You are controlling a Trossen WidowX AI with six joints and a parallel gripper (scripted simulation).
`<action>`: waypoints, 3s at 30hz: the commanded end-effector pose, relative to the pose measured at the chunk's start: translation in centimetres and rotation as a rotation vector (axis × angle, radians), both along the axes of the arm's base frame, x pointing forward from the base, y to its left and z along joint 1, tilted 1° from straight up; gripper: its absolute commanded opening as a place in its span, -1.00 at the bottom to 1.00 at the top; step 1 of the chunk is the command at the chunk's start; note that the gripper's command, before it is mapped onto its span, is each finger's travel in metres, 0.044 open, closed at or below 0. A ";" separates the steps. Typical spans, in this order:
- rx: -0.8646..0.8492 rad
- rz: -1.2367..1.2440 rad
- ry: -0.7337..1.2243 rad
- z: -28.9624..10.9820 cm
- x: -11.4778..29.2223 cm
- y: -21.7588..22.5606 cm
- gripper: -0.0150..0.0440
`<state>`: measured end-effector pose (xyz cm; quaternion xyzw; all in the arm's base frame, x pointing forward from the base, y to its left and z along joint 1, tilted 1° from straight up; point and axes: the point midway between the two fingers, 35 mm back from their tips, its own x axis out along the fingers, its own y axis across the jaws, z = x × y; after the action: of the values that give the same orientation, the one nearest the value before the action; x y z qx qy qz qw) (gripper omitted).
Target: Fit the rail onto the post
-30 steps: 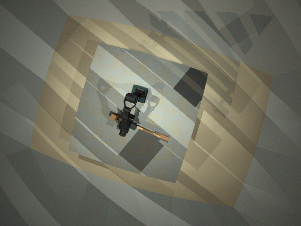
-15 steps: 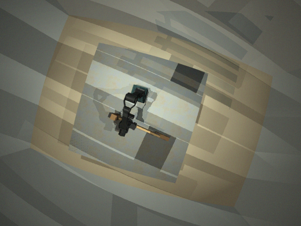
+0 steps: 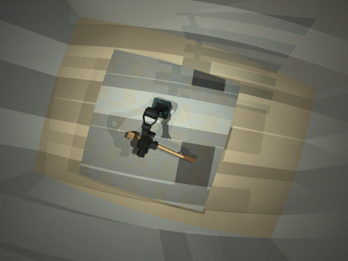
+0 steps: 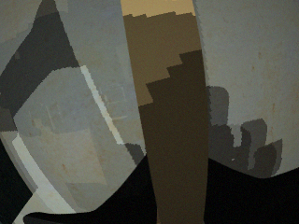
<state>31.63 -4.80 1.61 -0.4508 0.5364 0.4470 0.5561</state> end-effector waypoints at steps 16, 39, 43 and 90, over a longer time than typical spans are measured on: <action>-0.006 -0.003 -0.001 -0.1 0.1 0.2 -0.49; -0.006 -0.003 -0.001 0.2 0.1 0.3 -0.49; -0.006 -0.003 -0.001 0.2 0.1 0.2 -0.49; -0.006 -0.003 -0.001 0.2 0.1 0.1 -0.49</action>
<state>31.67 -4.75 1.58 -0.4509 0.5370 0.4469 0.5554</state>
